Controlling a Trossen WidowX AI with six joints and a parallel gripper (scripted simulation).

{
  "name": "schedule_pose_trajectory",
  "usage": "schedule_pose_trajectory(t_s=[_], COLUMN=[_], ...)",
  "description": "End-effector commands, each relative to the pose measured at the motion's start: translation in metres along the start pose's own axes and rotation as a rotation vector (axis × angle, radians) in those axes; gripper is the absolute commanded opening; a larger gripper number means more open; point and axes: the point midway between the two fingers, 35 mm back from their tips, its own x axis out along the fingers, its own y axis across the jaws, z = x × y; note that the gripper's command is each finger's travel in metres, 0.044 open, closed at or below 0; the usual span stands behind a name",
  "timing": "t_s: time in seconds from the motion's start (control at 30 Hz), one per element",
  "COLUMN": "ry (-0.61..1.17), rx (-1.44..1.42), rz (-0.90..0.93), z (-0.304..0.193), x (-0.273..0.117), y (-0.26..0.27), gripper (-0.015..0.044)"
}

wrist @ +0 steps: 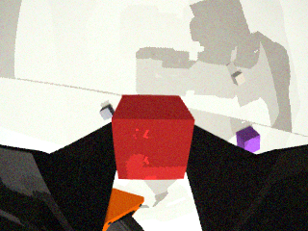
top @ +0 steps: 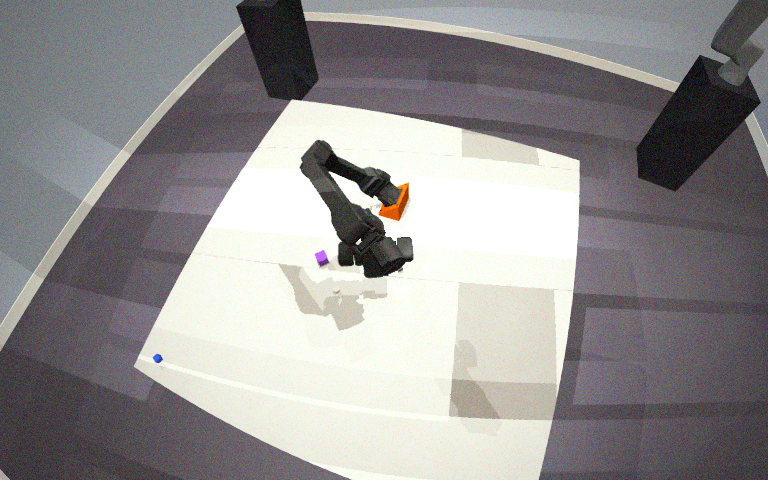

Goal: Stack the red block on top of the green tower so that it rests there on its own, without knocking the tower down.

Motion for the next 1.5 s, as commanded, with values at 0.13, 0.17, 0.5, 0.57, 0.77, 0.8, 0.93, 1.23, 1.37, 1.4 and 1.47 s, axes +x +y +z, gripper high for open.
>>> schedule_pose_trajectory(t_s=[0.13, 0.17, 0.5, 0.57, 0.77, 0.8, 0.93, 1.23, 1.37, 1.4, 1.47], ry=[-0.001, -0.001, 0.003, 0.003, 0.003, 0.003, 0.003, 0.003, 0.003, 0.003, 0.003], rx=[0.006, 0.006, 0.005, 0.005, 0.005, 0.005, 0.005, 0.006, 0.006, 0.006, 0.006], rz=[0.006, 0.006, 0.003, 0.002, 0.002, 0.002, 0.002, 0.001, 0.001, 0.001, 0.001], z=[-0.032, -0.036, -0.076, -0.082, -0.081, -0.081, -0.081, -0.081, -0.081, -0.081, -0.081], x=[0.0, 0.0, 0.007, 0.008, 0.024, 0.026, 0.031, 0.057, 0.057, 0.057, 0.057], y=[0.006, 0.007, 0.012, 0.012, 0.011, 0.011, 0.011, 0.01, 0.01, 0.01, 0.01], gripper=[0.0, 0.0, 0.0, 0.0, 0.0, 0.0, 0.0, 0.0, 0.0, 0.0, 0.0])
